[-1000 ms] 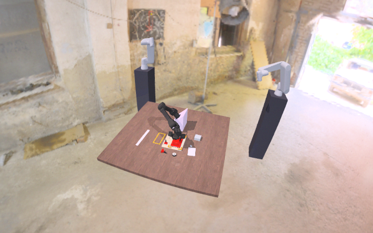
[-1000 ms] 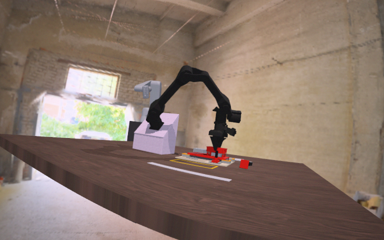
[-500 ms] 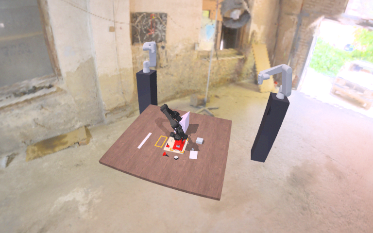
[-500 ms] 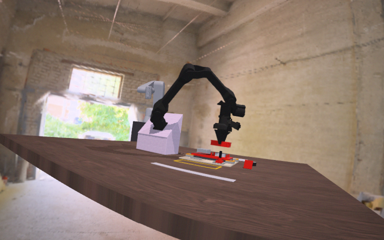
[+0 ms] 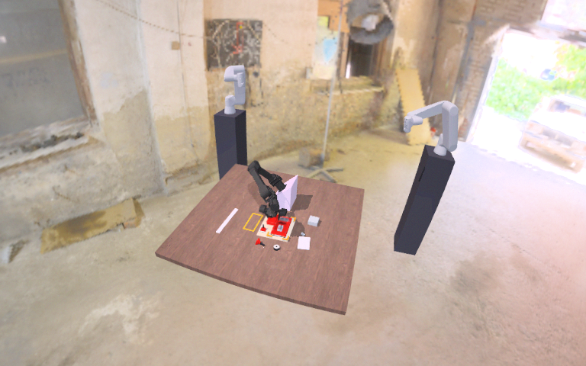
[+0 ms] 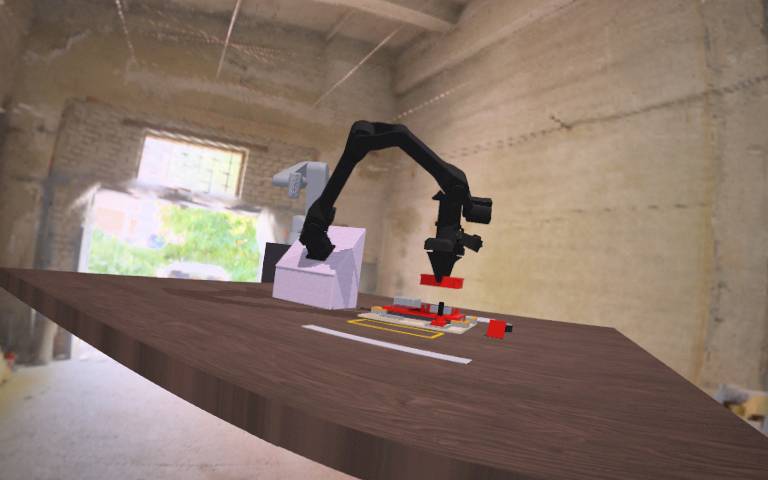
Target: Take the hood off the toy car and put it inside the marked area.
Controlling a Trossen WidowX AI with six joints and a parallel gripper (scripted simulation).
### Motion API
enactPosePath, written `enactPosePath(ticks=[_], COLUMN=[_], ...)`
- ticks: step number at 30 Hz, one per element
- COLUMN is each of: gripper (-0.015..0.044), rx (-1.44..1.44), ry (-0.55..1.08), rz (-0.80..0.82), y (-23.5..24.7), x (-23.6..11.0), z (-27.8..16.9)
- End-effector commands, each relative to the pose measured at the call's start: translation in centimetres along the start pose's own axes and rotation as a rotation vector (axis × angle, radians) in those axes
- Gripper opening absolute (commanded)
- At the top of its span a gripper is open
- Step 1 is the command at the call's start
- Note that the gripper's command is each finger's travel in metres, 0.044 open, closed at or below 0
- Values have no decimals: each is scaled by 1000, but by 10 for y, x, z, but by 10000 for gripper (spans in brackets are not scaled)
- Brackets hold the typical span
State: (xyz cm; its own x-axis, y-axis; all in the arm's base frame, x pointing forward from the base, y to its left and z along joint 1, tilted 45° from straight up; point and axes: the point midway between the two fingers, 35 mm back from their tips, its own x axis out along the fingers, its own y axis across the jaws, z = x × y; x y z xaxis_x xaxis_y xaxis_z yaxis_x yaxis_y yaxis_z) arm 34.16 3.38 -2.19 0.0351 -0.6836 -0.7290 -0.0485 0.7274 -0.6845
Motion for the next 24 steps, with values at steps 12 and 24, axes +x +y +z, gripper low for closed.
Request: enactPosePath(ticks=[12, 24], gripper=[0, 0], rx=[-6, -2], ry=[1, 4], rz=[-3, -18], y=[-87, -153], x=[-5, -6], z=[-11, -36])
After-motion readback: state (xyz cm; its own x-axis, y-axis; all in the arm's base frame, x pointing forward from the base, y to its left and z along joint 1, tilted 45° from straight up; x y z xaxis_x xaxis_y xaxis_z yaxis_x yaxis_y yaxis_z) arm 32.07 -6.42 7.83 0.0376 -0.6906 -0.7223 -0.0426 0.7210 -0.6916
